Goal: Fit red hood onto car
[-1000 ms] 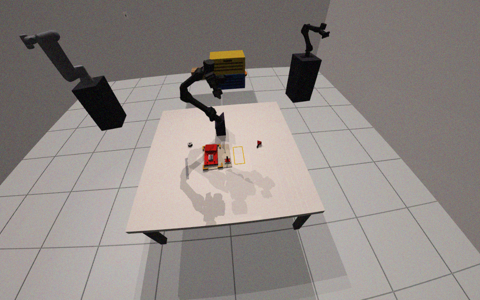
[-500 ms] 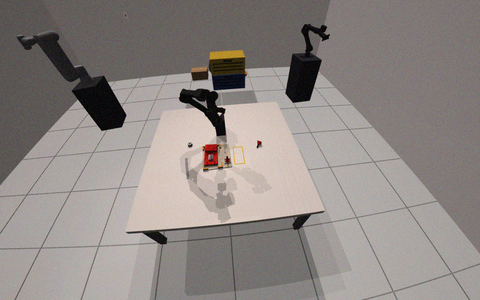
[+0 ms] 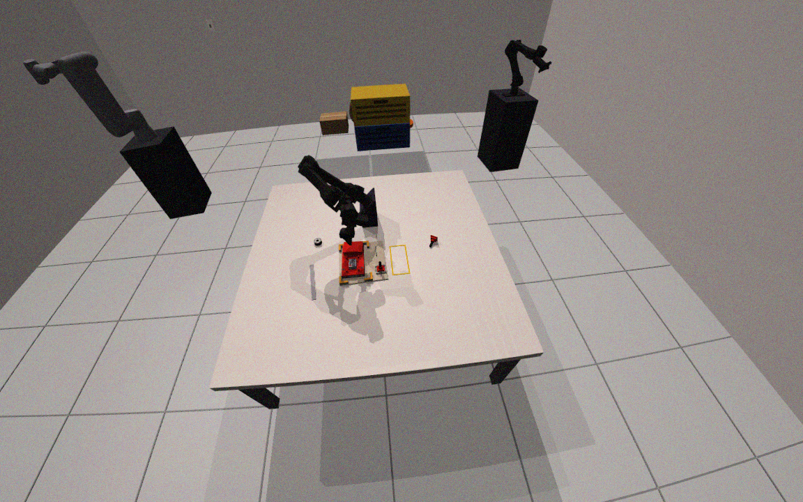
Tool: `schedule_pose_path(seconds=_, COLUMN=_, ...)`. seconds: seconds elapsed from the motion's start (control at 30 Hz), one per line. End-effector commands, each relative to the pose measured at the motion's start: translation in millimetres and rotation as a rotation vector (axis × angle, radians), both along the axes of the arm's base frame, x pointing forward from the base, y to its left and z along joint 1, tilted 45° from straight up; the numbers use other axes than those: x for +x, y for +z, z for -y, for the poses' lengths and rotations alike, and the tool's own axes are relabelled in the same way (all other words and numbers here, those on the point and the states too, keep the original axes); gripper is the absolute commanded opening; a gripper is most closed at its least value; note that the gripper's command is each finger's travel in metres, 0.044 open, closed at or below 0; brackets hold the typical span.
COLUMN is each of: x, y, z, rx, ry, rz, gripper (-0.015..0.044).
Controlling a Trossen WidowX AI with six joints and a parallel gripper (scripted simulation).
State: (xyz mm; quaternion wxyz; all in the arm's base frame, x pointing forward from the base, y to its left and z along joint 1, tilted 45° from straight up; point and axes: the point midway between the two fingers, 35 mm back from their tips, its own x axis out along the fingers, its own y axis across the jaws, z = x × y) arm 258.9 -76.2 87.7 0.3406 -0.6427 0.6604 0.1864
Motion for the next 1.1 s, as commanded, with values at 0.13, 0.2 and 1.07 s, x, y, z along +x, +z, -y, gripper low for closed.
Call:
schedule_pose_path(seconds=0.13, x=-34, y=-21, z=27, rx=0.026, ry=-0.112, rz=-0.122, gripper=0.044)
schedule_pose_path(seconds=0.2, x=-40, y=-19, z=28, rx=0.026, ry=-0.112, rz=-0.122, gripper=0.044)
schedule_pose_path(seconds=1.07, x=-41, y=-32, z=40, rx=0.028, ry=-0.112, rz=-0.122, gripper=0.044)
